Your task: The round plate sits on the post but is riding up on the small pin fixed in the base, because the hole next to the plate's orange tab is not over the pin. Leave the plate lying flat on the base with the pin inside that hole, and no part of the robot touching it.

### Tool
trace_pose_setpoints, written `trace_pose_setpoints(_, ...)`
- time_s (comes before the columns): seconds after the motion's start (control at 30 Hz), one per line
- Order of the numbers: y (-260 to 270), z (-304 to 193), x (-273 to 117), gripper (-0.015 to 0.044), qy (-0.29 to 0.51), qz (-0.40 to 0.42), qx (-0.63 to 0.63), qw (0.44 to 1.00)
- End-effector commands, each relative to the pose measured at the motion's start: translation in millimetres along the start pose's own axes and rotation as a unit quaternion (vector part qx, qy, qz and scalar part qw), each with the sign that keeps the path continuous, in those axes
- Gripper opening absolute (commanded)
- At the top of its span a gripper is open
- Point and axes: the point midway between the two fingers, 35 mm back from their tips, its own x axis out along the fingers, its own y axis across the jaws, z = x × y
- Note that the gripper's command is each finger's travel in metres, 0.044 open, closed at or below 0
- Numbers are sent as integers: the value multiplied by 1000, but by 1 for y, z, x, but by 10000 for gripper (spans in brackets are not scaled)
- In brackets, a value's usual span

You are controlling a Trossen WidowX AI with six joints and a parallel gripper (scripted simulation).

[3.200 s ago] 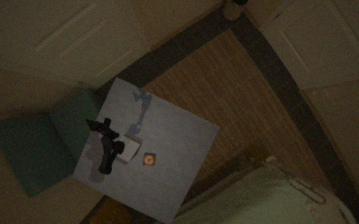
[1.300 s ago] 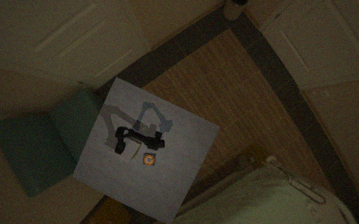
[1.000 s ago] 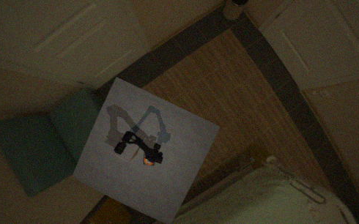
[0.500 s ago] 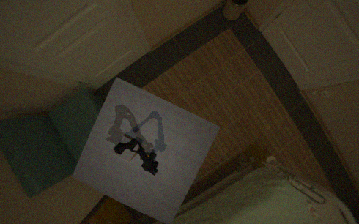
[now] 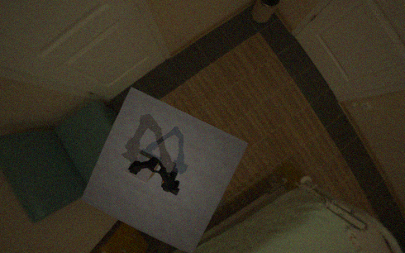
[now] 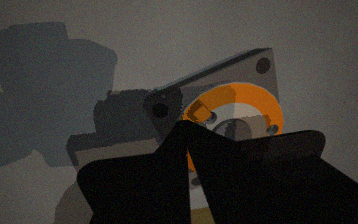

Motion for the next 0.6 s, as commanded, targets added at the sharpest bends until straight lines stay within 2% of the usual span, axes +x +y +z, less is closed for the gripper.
trace_pose_setpoints(0.0,-2,3,3,0,1,1,2,1000)
trace_pose_setpoints(0.57,-11,14,4,0,0,1,1,1000)
